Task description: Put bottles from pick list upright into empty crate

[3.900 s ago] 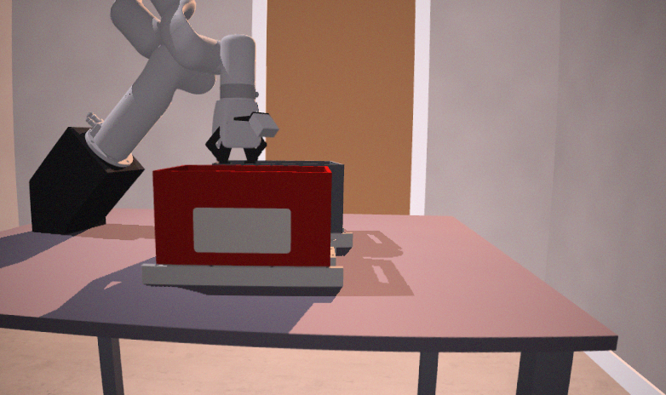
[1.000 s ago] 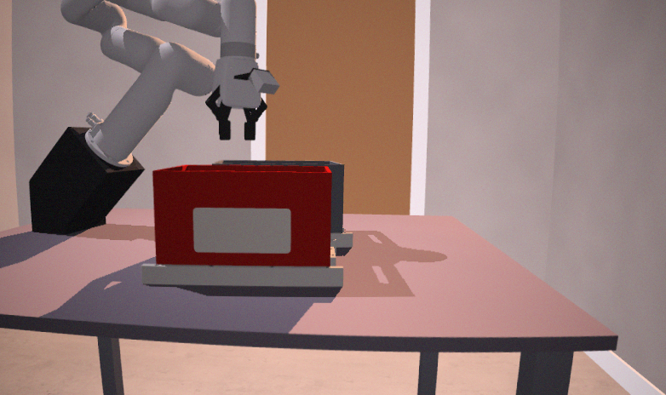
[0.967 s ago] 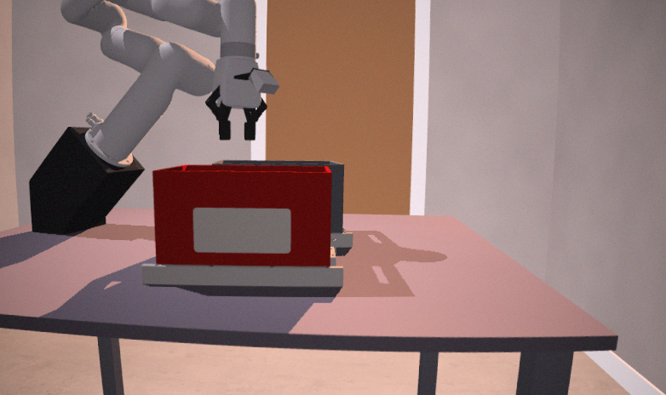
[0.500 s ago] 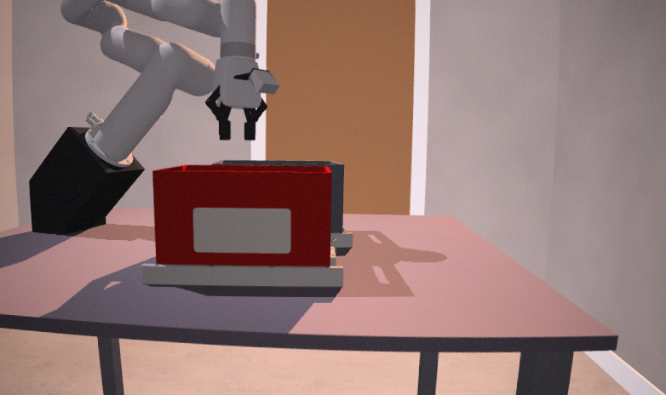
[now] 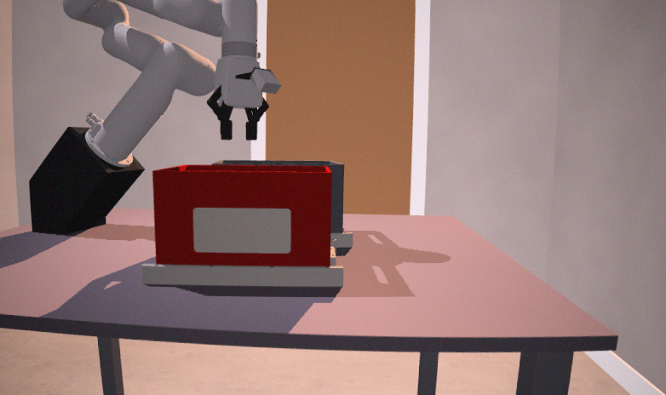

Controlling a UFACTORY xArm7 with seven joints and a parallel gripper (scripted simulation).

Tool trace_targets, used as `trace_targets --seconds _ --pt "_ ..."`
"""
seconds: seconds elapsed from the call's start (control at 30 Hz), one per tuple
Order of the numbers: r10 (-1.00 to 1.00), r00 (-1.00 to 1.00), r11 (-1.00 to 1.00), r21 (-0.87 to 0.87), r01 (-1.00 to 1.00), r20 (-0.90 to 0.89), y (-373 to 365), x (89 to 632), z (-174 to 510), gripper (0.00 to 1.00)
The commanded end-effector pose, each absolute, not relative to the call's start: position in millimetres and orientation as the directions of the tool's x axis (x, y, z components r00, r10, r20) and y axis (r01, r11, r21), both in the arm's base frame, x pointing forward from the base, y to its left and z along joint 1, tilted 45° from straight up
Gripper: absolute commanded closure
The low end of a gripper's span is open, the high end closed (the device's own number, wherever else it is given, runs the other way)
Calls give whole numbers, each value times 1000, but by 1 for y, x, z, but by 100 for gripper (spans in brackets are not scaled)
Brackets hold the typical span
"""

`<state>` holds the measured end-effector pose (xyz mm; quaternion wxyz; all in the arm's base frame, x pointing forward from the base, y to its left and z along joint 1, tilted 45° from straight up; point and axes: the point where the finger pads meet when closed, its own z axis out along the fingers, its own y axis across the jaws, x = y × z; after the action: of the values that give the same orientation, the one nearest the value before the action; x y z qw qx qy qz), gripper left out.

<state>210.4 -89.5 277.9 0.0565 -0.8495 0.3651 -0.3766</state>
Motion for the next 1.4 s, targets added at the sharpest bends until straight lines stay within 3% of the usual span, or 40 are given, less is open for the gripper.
trace_targets --seconds 0.0,1.37 --pt "-663 450 -727 -371 -577 599 -105 220 292 35" --pt "-663 449 -727 -371 -578 599 -230 297 397 35"
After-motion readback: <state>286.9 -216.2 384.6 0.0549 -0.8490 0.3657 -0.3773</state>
